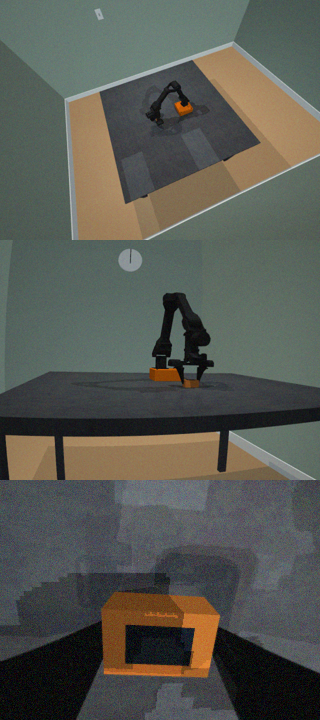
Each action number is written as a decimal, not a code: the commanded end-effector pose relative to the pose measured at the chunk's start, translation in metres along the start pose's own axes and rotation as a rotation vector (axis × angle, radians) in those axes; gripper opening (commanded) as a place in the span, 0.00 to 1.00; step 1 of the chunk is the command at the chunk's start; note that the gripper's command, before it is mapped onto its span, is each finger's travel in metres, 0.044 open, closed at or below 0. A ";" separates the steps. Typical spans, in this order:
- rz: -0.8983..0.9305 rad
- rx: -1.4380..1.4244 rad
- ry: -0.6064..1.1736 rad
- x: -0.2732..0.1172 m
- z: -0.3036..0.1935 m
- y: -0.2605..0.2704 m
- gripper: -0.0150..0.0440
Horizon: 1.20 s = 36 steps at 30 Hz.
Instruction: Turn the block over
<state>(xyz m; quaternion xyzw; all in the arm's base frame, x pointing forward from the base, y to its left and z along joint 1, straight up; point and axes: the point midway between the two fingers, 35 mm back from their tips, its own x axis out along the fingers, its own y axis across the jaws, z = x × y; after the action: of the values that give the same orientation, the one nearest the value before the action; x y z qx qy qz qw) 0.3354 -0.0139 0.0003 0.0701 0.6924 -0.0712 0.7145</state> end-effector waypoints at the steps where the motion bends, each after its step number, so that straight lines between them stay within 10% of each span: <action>1: 0.003 -0.001 0.000 0.001 0.000 0.001 0.72; 18: 0.003 -0.001 0.000 0.001 0.000 0.001 0.53; 24: 0.003 -0.001 0.000 -0.028 0.000 0.001 0.26; 36: 0.000 -0.007 -0.109 -0.024 0.002 0.001 0.25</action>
<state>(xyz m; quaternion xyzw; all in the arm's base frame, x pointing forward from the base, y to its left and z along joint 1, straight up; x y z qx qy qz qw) 0.3366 -0.0132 0.0254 0.0679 0.6691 -0.0702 0.7367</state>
